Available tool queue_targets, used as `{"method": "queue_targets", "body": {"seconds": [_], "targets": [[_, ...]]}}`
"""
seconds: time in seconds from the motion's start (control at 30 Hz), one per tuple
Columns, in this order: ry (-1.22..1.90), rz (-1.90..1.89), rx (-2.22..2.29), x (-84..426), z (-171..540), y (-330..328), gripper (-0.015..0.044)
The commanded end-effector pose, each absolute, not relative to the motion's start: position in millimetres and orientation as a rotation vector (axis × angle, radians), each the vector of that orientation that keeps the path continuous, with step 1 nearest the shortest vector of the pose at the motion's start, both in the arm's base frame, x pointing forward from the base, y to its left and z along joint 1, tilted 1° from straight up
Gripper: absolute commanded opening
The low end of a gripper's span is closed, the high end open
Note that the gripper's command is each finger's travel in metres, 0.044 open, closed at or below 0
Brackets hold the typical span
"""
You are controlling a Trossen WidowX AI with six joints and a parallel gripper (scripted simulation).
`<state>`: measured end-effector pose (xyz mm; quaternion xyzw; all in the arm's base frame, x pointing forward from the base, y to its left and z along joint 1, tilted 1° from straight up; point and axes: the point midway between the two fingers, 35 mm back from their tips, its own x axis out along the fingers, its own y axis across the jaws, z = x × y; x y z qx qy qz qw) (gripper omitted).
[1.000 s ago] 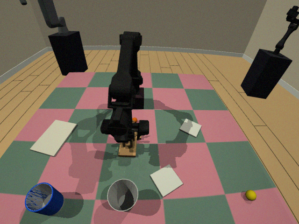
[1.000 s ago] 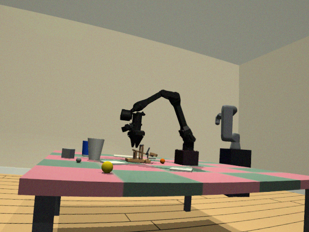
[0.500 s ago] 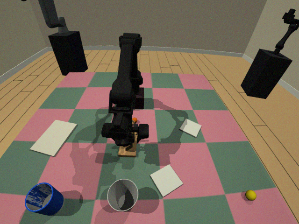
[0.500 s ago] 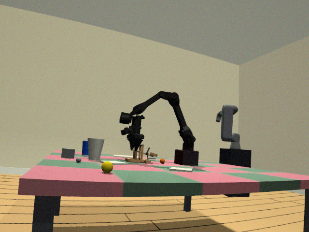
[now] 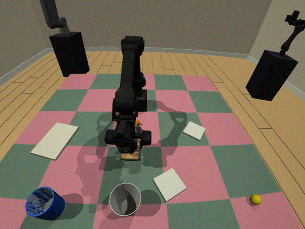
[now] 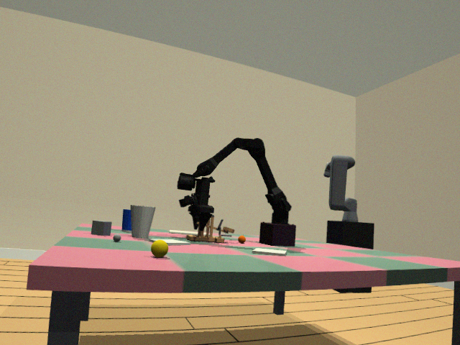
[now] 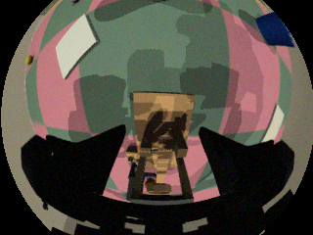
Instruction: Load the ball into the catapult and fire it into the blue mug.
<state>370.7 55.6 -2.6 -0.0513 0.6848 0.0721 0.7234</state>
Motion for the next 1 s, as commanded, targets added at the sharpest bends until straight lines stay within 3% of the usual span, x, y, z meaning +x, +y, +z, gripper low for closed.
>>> {"method": "queue_targets", "body": {"seconds": [0.0,0.3,0.67,0.87,0.97], "targets": [[1.528,0.153,-0.114,368.0,-14.0,54.8,0.044],[1.528,0.153,-0.114,368.0,-14.2,54.8,0.044],[1.52,0.159,-0.114,369.0,-10.4,55.4,0.0151],[1.52,0.159,-0.114,369.0,-10.4,55.4,0.0111],[1.519,0.159,-0.114,369.2,14.3,54.8,0.0032]]}}
